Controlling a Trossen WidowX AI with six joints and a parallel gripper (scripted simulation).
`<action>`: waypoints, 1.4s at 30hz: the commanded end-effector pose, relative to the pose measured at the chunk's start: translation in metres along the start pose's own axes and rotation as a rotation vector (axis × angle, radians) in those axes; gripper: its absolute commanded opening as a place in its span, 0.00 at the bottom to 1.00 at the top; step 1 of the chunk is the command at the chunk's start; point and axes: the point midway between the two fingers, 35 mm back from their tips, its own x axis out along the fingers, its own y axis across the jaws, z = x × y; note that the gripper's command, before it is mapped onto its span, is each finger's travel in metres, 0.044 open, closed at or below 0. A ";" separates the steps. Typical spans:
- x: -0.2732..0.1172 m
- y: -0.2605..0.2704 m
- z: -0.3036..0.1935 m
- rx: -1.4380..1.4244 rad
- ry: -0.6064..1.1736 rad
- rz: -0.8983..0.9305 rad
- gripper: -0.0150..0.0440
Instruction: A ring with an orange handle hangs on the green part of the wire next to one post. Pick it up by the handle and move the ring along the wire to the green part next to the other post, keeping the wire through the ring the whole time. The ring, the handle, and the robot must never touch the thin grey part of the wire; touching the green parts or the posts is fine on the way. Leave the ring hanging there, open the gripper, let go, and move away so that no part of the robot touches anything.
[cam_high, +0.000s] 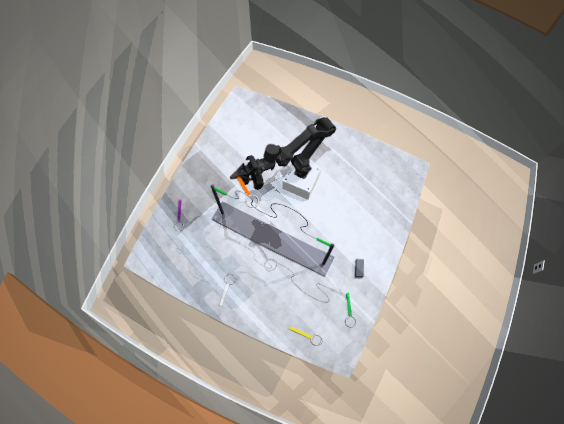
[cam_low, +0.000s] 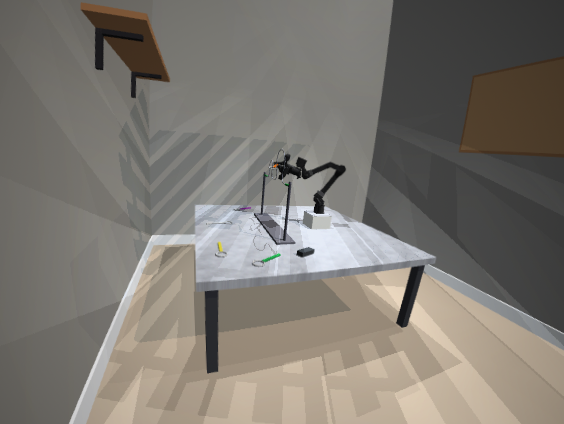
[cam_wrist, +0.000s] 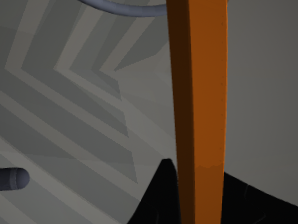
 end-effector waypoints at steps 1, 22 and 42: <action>0.000 0.005 0.001 -0.018 -0.007 0.003 0.00; -0.002 0.030 -0.001 0.061 0.005 0.055 0.00; -0.015 0.078 0.009 0.332 0.040 0.235 0.00</action>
